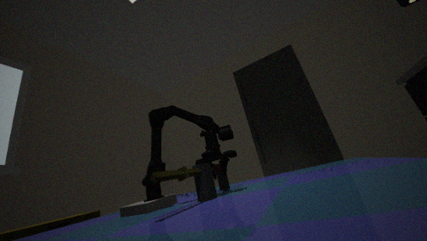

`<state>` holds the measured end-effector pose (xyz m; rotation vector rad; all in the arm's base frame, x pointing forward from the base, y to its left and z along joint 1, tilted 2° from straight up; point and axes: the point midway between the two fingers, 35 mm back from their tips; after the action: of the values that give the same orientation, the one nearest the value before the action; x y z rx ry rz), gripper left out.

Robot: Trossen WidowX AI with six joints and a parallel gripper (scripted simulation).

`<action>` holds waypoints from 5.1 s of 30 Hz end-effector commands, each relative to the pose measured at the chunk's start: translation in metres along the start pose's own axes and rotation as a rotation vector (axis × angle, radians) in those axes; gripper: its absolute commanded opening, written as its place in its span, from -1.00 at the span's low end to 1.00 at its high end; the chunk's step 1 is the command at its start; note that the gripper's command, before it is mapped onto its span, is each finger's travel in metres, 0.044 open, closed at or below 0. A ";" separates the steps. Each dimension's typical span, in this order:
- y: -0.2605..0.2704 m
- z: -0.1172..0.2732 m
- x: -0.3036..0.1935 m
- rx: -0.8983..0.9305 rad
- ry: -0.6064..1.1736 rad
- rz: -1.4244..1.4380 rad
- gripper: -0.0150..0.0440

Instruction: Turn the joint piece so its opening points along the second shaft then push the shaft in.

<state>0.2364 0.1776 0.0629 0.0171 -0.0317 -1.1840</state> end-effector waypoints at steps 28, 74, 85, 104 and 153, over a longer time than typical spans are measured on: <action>0.000 0.000 0.000 0.000 0.001 -0.001 1.00; 0.007 0.120 -0.002 0.047 0.026 0.851 1.00; 0.001 0.160 0.000 0.046 0.000 1.228 1.00; -0.001 0.146 0.024 0.063 0.130 0.930 1.00; -0.029 0.109 0.251 0.174 0.294 0.207 1.00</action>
<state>0.2948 -0.0118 0.1755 0.3710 0.1610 -1.0216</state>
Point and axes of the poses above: the point midway between the two fingers, 35 mm back from their tips, its own z axis back along the fingers, its own y axis across the jaws, x = y × z, and after that the axes turned 12 degrees about z, right-handed
